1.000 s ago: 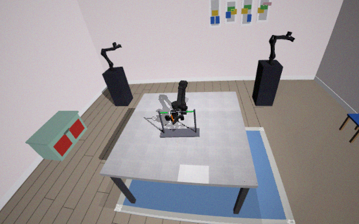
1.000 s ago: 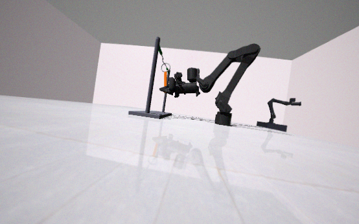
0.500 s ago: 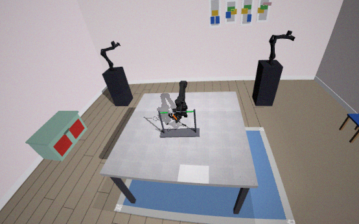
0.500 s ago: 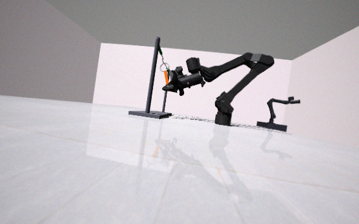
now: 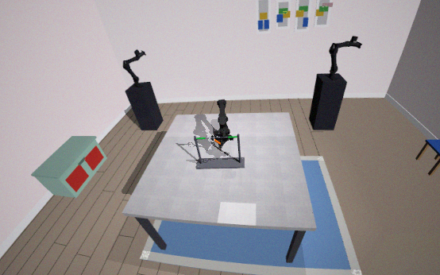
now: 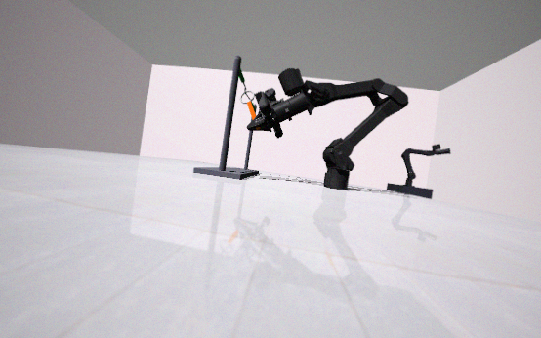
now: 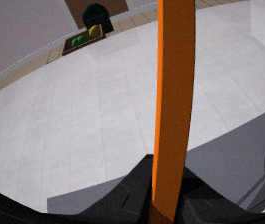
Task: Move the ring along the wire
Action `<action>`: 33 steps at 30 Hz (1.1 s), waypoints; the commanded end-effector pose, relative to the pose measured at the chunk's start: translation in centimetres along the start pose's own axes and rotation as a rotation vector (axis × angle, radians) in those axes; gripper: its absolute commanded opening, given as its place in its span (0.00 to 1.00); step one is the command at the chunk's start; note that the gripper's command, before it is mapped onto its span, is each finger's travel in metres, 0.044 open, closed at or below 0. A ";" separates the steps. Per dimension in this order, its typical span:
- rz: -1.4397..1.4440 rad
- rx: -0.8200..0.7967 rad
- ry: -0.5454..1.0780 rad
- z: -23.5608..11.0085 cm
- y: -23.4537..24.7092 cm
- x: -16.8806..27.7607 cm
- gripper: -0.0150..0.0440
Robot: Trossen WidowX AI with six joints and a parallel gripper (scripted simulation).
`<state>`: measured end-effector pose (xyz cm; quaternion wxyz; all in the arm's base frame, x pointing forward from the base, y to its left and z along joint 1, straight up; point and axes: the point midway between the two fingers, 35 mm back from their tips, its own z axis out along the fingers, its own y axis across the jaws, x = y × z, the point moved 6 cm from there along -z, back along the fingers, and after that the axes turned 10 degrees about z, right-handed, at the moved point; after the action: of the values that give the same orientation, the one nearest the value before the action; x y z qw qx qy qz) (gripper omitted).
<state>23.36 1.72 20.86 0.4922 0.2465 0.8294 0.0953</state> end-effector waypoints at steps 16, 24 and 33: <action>-0.139 -0.153 0.018 0.1 -0.7 -0.7 0.00; -0.297 -0.219 0.093 -0.5 -2.1 -1.7 0.00; -0.481 -0.268 0.087 -0.2 -3.6 -2.7 0.00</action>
<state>22.91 -1.97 21.27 0.4873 0.0102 0.8666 0.1074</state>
